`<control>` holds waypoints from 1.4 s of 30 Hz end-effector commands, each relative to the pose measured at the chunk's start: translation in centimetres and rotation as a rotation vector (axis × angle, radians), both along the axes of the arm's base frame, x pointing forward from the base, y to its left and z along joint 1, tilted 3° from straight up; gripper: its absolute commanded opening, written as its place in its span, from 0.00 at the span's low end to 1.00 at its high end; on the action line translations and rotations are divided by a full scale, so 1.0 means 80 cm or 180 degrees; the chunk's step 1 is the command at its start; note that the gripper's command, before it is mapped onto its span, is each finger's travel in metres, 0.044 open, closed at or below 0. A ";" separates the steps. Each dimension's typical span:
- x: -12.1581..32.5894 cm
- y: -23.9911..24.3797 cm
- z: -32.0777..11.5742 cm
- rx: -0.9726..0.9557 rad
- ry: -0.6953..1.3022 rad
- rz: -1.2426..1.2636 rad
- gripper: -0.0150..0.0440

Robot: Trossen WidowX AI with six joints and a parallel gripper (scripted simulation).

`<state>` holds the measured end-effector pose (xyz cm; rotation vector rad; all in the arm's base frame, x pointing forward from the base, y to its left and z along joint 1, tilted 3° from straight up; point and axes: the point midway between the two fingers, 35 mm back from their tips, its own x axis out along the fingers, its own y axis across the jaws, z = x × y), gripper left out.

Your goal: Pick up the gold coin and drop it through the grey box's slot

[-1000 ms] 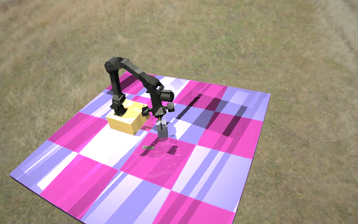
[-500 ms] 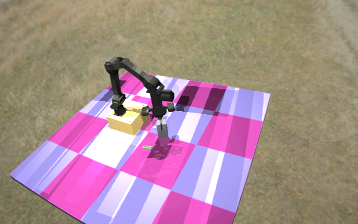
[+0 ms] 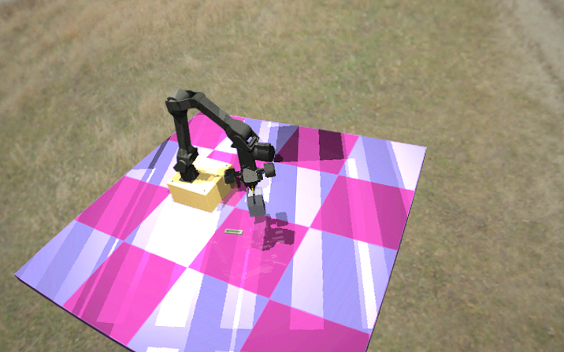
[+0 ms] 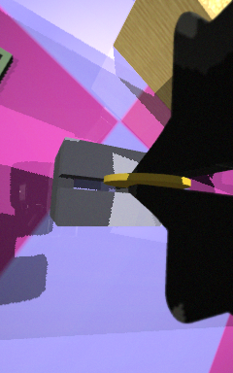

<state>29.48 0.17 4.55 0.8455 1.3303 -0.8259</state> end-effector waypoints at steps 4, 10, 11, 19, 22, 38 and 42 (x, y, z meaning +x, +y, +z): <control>0.000 0.000 -0.005 0.0001 -0.0001 -0.0018 0.25; 0.001 -0.001 -0.010 0.0001 -0.0001 -0.0007 0.25; 0.001 -0.001 -0.010 0.0001 -0.0001 -0.0005 0.25; 0.001 -0.001 -0.012 0.0000 0.0000 -0.0006 0.34; 0.001 -0.001 -0.012 0.0000 0.0000 -0.0006 0.48; -0.001 0.000 0.010 -0.0001 0.0003 -0.0006 0.79; -0.004 0.001 0.037 0.0000 0.0012 -0.0004 0.97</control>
